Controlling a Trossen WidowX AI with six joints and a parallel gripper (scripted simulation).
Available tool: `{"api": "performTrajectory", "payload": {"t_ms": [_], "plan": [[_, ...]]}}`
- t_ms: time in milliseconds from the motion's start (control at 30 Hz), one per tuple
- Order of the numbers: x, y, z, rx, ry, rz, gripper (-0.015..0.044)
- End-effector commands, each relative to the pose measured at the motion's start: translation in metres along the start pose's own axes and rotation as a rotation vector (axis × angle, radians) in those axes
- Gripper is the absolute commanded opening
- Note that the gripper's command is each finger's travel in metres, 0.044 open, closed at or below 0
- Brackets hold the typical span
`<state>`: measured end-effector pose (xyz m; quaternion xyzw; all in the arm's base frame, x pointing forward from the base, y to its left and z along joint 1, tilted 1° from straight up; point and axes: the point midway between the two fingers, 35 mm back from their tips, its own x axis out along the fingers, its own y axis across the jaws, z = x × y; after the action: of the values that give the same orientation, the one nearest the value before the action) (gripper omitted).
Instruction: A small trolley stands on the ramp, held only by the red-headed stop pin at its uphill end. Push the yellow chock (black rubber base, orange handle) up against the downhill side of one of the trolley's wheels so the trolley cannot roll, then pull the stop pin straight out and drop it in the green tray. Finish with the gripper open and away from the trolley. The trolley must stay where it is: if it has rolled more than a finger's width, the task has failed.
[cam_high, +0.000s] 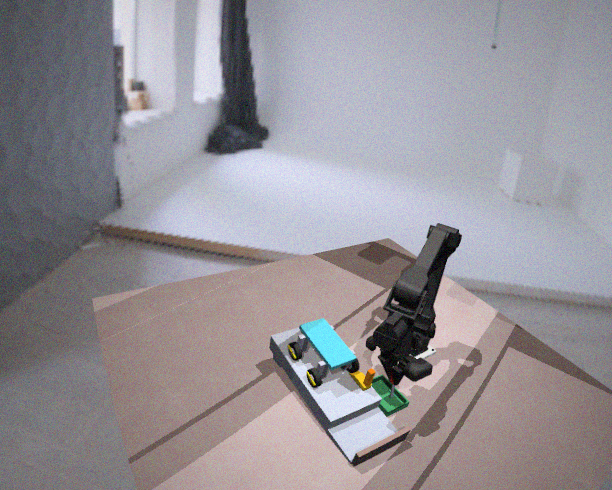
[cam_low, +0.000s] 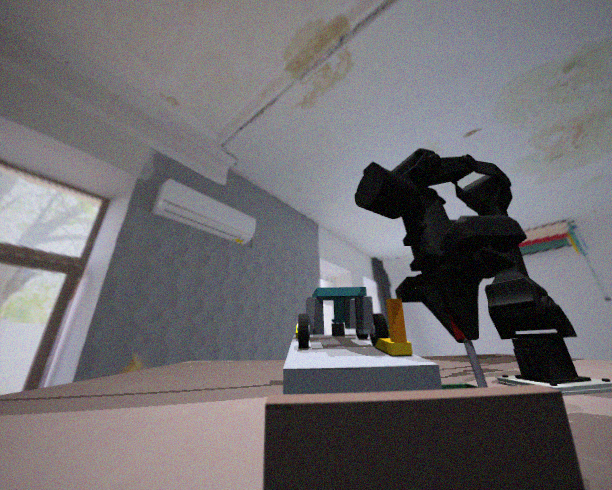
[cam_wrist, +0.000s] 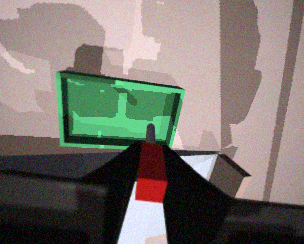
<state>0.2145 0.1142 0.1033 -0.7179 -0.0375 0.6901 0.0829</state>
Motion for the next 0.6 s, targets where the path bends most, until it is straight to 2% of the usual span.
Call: {"api": "performTrajectory", "payload": {"t_ms": [0, 200, 433, 567], "plan": [[0.0142, -0.0059, 0.0013, 0.001, -0.007, -0.010, 0.0000], [0.0242, -0.0101, 0.0020, 0.001, -0.007, -0.010, 0.0000], [0.0234, -0.0065, 0.0016, 0.001, -0.007, -0.010, 0.0184], [0.0237, -0.0032, 0.0016, 0.001, -0.007, -0.010, 0.0190]]}}
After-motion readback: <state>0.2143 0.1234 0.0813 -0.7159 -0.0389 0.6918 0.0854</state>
